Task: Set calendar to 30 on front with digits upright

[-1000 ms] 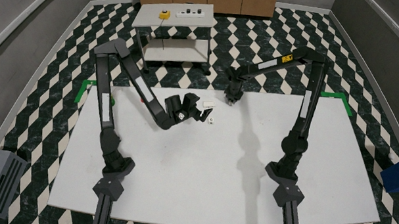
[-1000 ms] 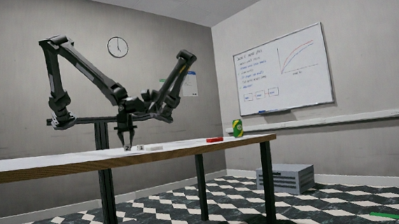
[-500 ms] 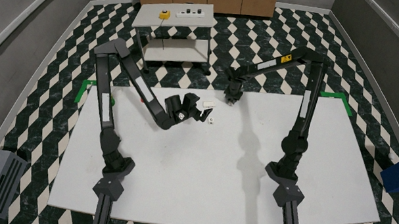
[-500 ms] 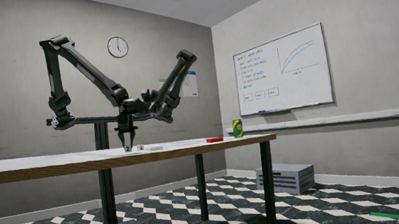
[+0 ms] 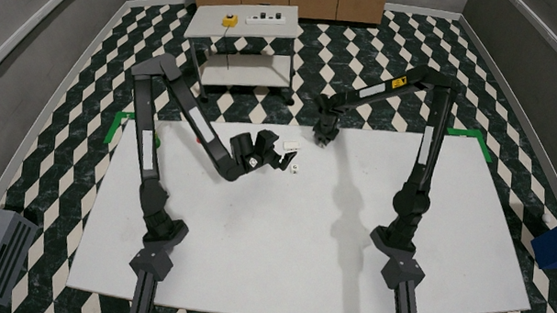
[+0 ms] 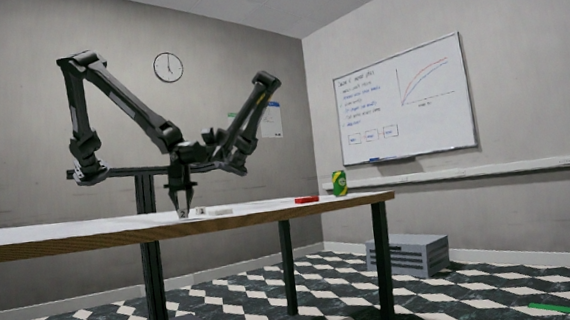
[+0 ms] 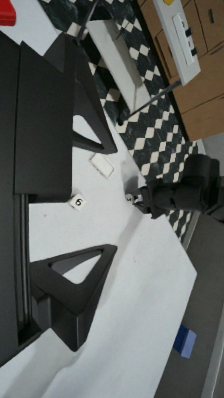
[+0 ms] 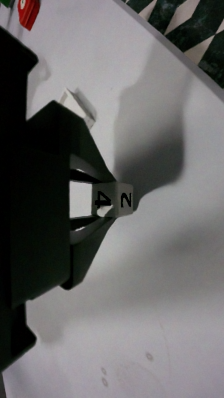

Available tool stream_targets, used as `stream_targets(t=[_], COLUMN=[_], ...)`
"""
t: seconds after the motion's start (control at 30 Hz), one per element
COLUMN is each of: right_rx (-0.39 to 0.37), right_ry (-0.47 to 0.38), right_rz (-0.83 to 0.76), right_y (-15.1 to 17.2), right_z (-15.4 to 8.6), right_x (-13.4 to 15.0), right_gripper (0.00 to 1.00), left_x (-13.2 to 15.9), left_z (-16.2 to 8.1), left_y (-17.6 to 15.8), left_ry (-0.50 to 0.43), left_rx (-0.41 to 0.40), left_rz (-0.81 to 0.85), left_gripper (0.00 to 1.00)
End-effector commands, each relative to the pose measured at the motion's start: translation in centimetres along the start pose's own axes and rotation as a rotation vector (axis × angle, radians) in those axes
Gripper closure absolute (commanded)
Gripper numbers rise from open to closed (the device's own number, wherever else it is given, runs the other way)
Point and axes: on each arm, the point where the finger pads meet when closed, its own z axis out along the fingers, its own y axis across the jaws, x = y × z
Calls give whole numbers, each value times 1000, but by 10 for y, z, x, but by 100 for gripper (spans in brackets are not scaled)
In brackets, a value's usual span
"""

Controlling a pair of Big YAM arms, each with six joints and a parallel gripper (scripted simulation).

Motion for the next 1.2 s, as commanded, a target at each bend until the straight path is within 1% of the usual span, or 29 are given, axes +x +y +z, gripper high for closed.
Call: stream_targets(t=[0.0,0.13,0.17,0.4,0.43,0.47,0.5,0.53,0.7,0.77,0.83,0.97,1.07,1.13,1.17], right_rx=[5,5,-18,-12,-12,-12,-29,-26,-27,-28,-30,-50,-56,-62,-68], right_ry=[-2,-1,-13,-9,-9,-9,-14,-12,-14,-20,-22,-32,-36,-41,-47], right_rz=[13,9,6,7,7,7,2,7,8,25,30,26,31,36,41], right_y=[-2,-3,5,4,4,4,10,8,7,4,2,8,7,7,9], right_z=[11,12,-1,-1,-1,-1,-15,-17,-23,-23,-25,-43,-49,-54,-61], right_x=[-4,-4,-6,-4,-4,-4,-2,-1,-1,-10,-13,-14,-18,-21,-26], right_gripper=[75,75,75,75,64,59,48,46,46,46,46,46,46,24,12], left_x=[-4,-4,-4,-4,-4,-4,-4,-4,-4,-4,-4,-4,-4,-4,-4], left_z=[0,0,0,0,0,0,0,0,0,0,0,0,0,0,0], left_y=[2,2,2,2,2,2,2,2,2,2,2,2,2,2,2], left_ry=[-13,-13,-13,-13,-13,-13,-13,-13,-13,-13,-13,-13,-13,-13,-13], left_rx=[-6,-6,-6,-6,-6,-6,-6,-6,-6,-6,-6,-6,-6,-6,-6], left_rz=[1,1,1,1,1,1,1,1,1,1,1,1,1,1,1], left_gripper=[0,0,0,0,0,0,0,0,0,0,0,0,0,0,0])
